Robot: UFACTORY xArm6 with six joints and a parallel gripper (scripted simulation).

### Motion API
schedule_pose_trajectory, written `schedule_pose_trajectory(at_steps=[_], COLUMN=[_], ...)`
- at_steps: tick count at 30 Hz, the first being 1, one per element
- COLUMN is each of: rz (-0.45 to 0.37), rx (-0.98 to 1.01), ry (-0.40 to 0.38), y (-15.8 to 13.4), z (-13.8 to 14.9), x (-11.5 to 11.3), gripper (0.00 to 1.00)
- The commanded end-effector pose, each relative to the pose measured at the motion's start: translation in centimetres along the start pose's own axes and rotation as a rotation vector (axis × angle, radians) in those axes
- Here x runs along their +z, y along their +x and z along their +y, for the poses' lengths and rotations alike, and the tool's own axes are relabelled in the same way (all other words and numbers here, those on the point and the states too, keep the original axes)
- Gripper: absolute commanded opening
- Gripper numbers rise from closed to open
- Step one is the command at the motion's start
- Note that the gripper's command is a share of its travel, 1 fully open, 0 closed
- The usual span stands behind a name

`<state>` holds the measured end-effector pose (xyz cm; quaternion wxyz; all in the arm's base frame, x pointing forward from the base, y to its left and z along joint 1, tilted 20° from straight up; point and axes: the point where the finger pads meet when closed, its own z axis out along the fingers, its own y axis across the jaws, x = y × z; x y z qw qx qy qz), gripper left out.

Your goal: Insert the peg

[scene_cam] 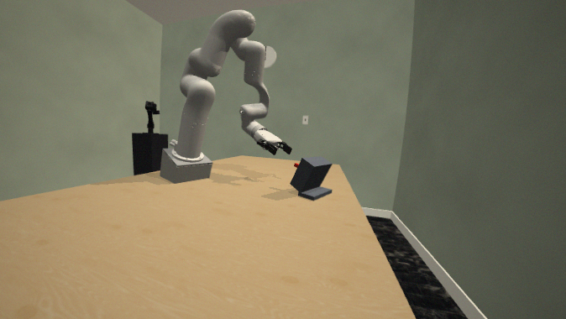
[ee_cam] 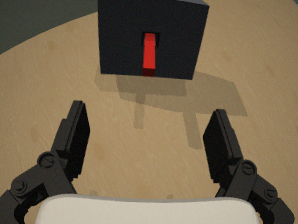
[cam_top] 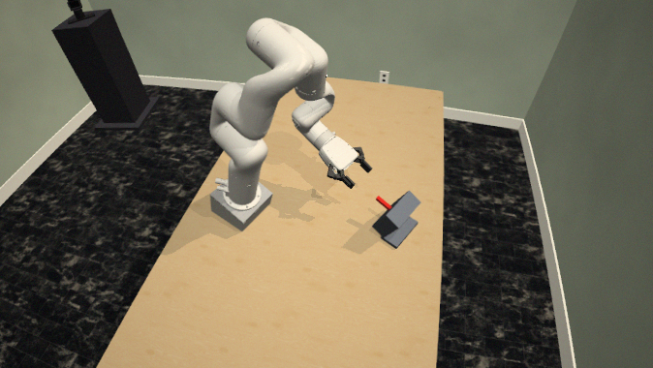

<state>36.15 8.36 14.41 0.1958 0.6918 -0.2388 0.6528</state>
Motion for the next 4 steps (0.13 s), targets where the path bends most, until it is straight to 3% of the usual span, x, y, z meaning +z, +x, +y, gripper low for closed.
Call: schedule_pose_trajectory(at_steps=[1,4], rz=[0.0,0.0], rx=[0.002,0.002], ry=[0.0,0.0], y=[0.06,0.06], z=[-0.07,-0.07], x=[-0.01,-0.01], gripper=[1.0,1.0])
